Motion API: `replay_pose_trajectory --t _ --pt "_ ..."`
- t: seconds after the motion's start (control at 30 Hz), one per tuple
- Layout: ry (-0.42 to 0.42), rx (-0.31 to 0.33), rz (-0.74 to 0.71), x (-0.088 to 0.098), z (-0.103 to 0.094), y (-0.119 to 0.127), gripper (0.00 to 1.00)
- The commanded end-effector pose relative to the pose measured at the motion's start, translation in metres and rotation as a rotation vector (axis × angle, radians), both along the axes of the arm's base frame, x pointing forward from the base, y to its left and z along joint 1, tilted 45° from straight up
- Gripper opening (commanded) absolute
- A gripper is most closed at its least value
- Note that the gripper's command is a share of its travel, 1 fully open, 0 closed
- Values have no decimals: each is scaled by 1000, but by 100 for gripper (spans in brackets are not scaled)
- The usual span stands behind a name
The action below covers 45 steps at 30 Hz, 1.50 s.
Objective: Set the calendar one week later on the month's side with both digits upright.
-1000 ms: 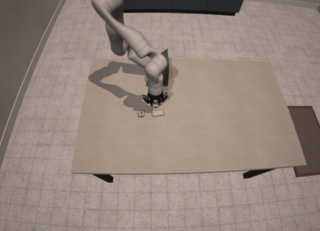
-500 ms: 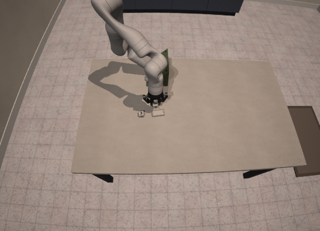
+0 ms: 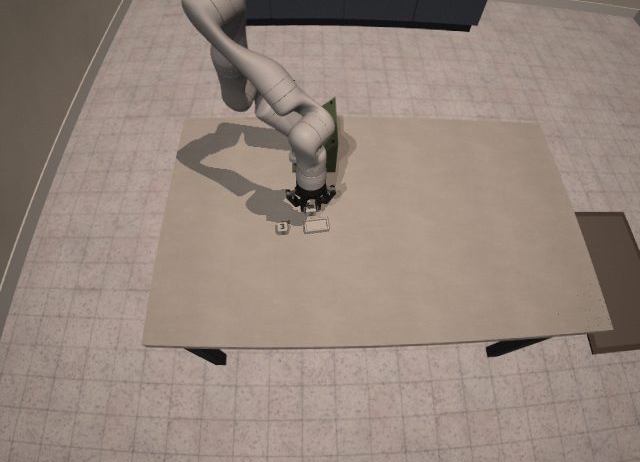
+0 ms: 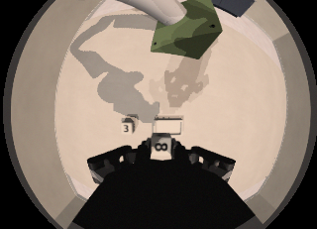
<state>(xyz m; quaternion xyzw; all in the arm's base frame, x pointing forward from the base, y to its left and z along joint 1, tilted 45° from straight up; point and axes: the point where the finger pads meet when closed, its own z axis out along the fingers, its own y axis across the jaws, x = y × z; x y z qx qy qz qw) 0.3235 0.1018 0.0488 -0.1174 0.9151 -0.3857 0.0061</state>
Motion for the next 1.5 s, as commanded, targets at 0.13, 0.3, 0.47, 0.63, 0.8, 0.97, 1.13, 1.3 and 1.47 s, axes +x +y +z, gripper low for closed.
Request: replay_pose_trajectory --t 0.13,0.3,0.47,0.63,0.8,0.97,1.13,1.3,1.47 --pt "6 3 4 -2 1 3 26" --pt "6 3 4 -2 1 3 26" --pt "6 2 4 -2 1 3 26" --pt "13 1 11 -2 0 3 26" --pt "32 -3 29 -2 0 4 26" --pt "52 -9 47 -3 -1 4 26" --pt "99 -20 92 -3 -3 5 26" --pt "178 -37 166 -5 -6 5 26" --pt "250 -56 231 -6 -10 6 26"
